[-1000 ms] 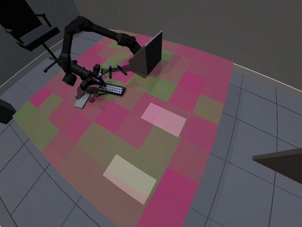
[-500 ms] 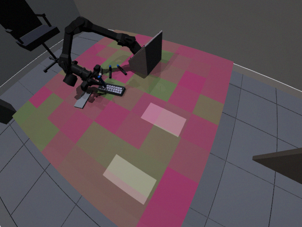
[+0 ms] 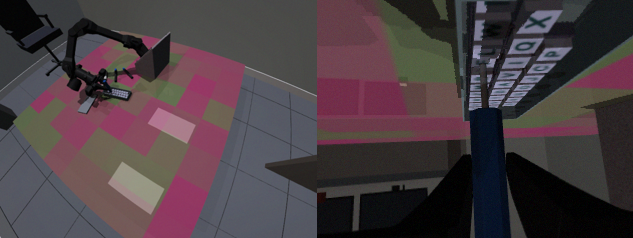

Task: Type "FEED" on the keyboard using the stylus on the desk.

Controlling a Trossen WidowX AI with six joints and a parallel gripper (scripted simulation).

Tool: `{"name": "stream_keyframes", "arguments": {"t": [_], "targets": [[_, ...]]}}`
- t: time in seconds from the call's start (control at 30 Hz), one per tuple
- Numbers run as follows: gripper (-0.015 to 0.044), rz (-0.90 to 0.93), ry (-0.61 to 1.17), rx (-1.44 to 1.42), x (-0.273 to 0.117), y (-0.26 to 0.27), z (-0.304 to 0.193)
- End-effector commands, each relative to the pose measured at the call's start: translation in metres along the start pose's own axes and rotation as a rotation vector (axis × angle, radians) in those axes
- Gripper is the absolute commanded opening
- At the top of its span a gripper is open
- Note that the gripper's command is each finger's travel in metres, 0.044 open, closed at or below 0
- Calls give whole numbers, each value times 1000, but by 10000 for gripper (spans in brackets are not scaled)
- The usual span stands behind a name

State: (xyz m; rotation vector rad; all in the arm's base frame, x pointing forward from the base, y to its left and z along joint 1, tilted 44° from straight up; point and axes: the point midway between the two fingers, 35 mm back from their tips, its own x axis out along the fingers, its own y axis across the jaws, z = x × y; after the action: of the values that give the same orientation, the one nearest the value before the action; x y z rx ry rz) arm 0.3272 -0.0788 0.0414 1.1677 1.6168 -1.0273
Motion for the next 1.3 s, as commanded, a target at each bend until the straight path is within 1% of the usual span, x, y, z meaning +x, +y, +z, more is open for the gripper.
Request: {"name": "stream_keyframes", "arguments": {"t": [0.0, 0.27, 0.53, 0.93, 1.03, 1.1, 1.13, 1.27], "targets": [[81, -2, -3, -5, 1, 1, 1], [81, -2, -3, -5, 0, 1, -1], [81, -2, -1, -6, -17, -1, -31], [85, -5, -3, -11, -15, -1, -30], [65, -5, -3, -11, -15, -1, -30], [12, -5, -3, -10, -13, 0, -32], [0, -5, -3, -10, -11, 0, -33], [0, -3, -3, -10, 2, 2, -42]]}}
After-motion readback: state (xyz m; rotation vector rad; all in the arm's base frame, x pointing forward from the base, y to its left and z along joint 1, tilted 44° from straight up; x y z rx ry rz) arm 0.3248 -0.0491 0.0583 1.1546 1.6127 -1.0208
